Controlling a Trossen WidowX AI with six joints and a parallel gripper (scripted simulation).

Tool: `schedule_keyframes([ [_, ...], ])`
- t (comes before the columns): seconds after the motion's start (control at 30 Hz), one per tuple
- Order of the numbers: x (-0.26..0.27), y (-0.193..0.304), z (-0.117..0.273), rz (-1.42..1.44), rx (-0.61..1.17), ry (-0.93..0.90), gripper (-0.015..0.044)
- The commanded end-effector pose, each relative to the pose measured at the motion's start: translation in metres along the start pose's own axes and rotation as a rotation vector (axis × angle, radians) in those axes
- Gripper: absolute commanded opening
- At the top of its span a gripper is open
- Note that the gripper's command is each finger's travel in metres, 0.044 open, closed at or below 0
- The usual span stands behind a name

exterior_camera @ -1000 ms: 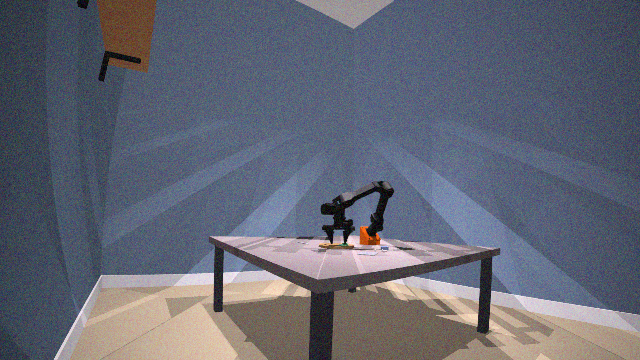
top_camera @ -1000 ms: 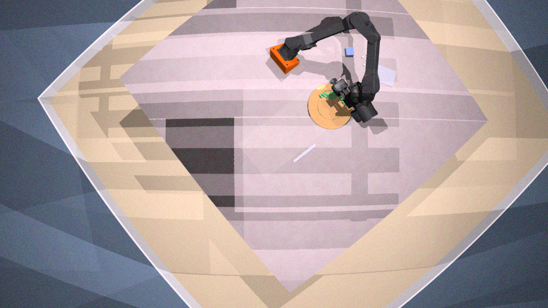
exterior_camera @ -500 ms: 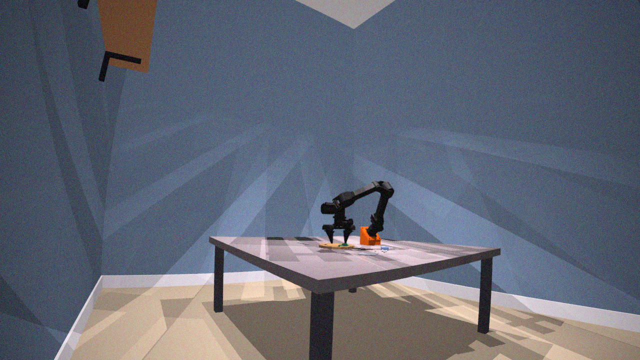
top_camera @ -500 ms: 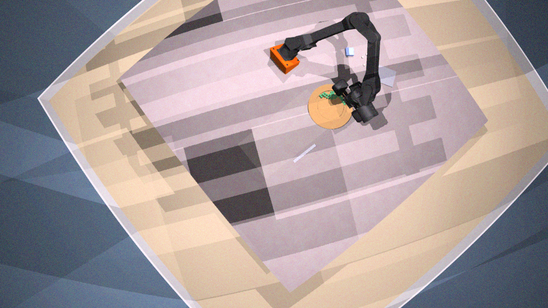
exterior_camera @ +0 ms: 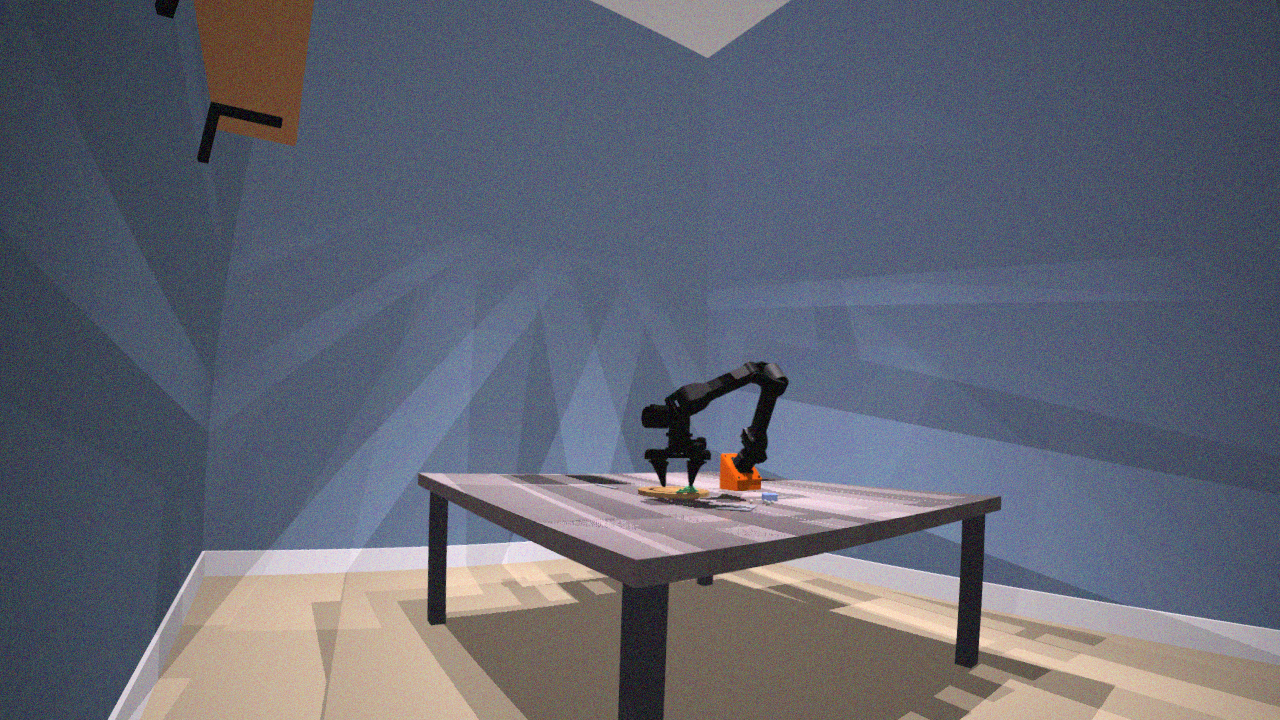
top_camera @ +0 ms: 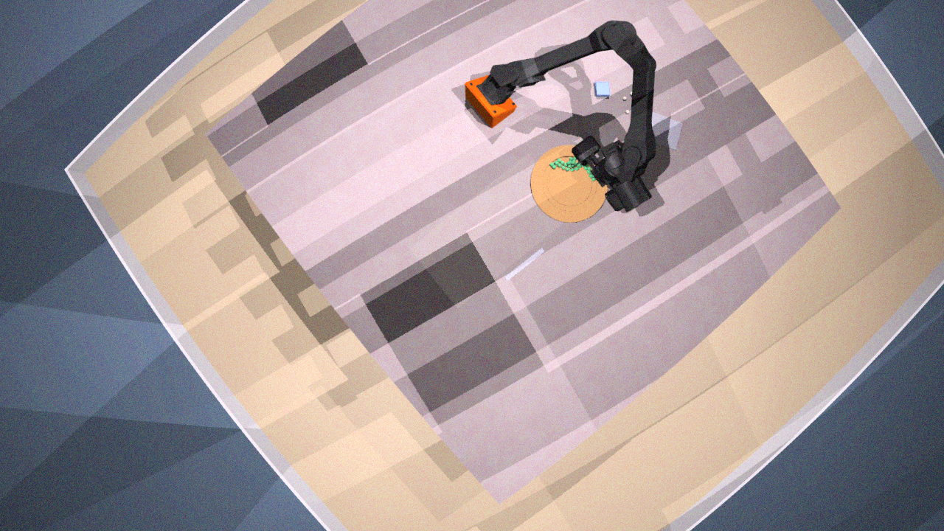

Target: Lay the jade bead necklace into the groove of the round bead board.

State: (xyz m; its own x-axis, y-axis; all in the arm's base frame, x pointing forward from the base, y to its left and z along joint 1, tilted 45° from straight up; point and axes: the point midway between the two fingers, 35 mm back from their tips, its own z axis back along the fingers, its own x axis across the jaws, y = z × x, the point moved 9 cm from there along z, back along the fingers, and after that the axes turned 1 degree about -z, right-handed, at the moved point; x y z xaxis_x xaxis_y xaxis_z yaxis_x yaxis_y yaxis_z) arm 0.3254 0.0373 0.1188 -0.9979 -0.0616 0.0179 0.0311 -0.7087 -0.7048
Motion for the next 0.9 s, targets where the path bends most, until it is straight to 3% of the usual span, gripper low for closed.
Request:
schedule_keyframes([
  [0.0,0.009,0.004,0.005,-0.101,0.005,0.000,0.0361],
  [0.07,0.022,0.009,0.012,-0.256,0.007,0.000,0.0310],
  [0.3,0.065,0.024,0.030,-0.752,0.006,-0.002,0.0310],
  [0.87,0.064,0.025,0.021,-0.756,0.006,0.005,0.0310],
])
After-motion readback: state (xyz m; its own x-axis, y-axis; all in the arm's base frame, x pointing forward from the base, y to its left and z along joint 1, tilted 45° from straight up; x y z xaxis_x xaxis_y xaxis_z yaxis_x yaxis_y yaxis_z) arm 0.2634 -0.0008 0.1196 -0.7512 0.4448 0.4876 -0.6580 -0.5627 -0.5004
